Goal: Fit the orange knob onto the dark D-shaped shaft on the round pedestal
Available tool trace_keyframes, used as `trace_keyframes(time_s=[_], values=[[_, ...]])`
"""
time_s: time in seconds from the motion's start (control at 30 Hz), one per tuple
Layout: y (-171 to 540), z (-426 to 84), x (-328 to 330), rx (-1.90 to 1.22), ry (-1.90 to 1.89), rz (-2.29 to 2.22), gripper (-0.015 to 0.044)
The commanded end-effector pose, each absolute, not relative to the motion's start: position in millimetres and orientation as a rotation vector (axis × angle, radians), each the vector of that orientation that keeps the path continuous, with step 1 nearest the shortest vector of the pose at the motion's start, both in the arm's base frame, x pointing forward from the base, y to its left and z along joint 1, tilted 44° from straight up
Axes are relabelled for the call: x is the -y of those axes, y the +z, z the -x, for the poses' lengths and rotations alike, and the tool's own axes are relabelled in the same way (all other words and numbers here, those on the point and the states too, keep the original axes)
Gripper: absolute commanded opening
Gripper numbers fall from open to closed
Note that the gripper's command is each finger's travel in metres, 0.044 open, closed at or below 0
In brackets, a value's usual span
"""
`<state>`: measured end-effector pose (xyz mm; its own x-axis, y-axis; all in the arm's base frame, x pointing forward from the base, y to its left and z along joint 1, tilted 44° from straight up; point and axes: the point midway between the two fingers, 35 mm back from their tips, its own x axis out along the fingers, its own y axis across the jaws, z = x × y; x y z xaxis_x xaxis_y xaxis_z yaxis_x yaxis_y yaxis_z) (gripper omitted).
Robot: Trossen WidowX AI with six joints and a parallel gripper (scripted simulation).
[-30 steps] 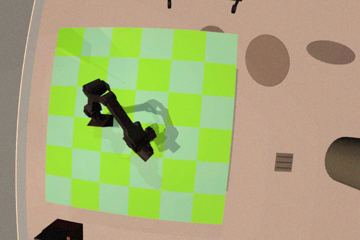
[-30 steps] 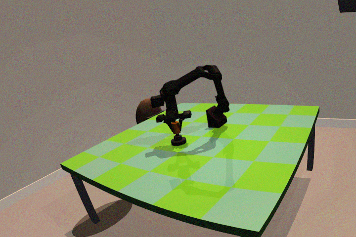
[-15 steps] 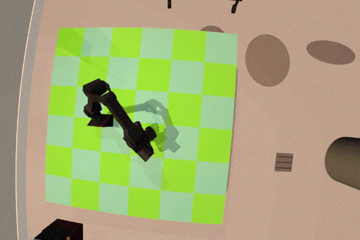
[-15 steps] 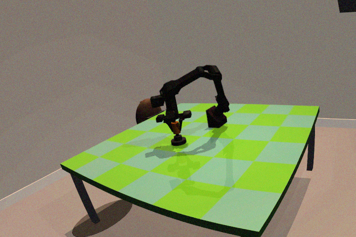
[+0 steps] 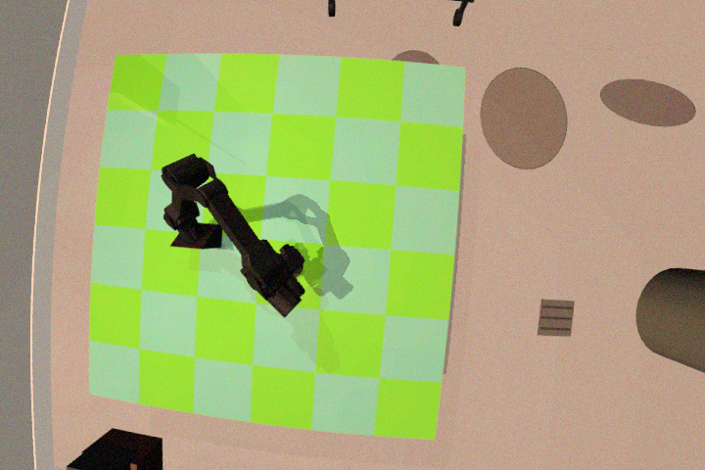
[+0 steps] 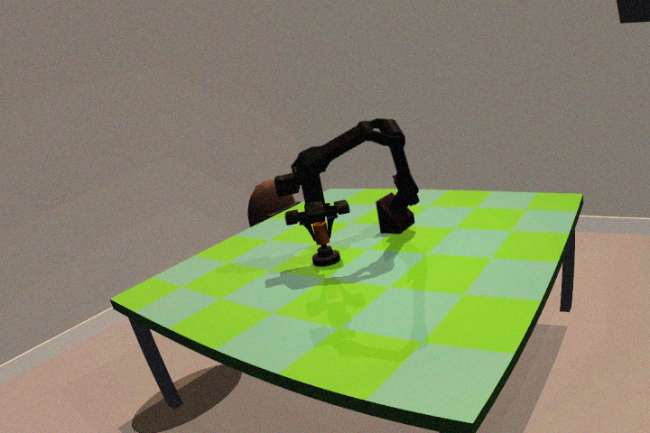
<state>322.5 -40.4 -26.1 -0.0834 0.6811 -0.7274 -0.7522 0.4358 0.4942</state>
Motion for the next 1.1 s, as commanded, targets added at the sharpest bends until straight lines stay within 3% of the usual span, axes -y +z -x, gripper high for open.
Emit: trace_keyframes(time_s=[0.0,1.07], values=[[-27.2,-323.0,39.8,-1.138,1.197,0.088,0.0],[-26.2,-323.2,40.8,-1.009,1.314,0.247,0.0]])
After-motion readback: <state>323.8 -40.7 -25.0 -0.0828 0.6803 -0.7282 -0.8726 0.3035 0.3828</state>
